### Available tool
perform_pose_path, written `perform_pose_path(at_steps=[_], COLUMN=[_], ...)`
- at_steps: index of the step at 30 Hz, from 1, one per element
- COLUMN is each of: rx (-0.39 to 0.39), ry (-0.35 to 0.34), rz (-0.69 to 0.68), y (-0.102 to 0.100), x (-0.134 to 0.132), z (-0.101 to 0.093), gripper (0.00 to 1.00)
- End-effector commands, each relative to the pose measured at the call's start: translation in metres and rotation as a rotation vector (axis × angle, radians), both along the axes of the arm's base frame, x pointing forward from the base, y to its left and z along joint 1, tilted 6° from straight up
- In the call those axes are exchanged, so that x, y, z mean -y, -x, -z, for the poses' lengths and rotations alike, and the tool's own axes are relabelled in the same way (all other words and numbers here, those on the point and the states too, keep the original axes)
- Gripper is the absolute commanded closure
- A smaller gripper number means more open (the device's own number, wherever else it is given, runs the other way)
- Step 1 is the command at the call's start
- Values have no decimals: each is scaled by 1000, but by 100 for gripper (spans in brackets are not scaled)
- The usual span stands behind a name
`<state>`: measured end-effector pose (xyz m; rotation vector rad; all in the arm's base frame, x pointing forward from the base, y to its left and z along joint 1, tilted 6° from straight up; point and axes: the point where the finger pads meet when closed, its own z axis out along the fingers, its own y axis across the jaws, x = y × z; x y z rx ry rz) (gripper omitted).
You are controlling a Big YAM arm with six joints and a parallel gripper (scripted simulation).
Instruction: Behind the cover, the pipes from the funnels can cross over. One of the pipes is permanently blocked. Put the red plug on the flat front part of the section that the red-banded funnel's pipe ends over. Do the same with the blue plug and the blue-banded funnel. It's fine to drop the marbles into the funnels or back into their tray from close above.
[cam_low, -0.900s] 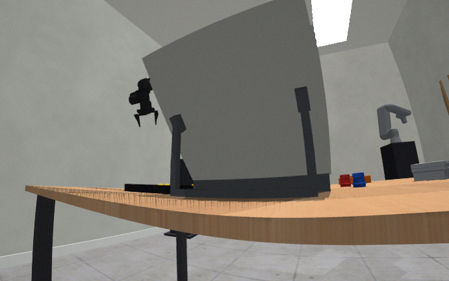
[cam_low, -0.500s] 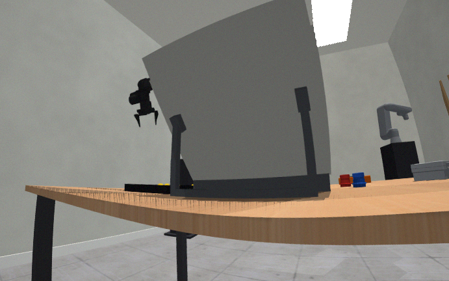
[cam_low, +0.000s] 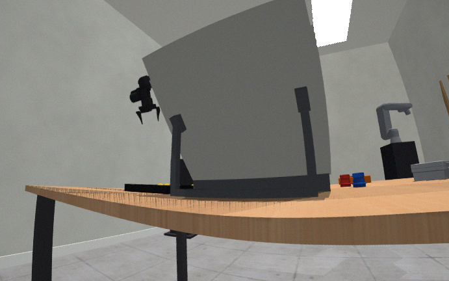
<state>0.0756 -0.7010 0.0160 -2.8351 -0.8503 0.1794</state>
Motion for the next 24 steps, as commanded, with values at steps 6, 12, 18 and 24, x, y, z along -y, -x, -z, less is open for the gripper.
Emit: perform_pose_path(at_steps=[6, 12, 18, 24], rx=[11, 9, 6, 4], ry=[83, 67, 49, 37], rz=[4, 2, 1, 0], y=[9, 9, 9, 9], x=[19, 20, 20, 20], z=[-89, -89, -88, -88], gripper=[0, 0, 0, 0])
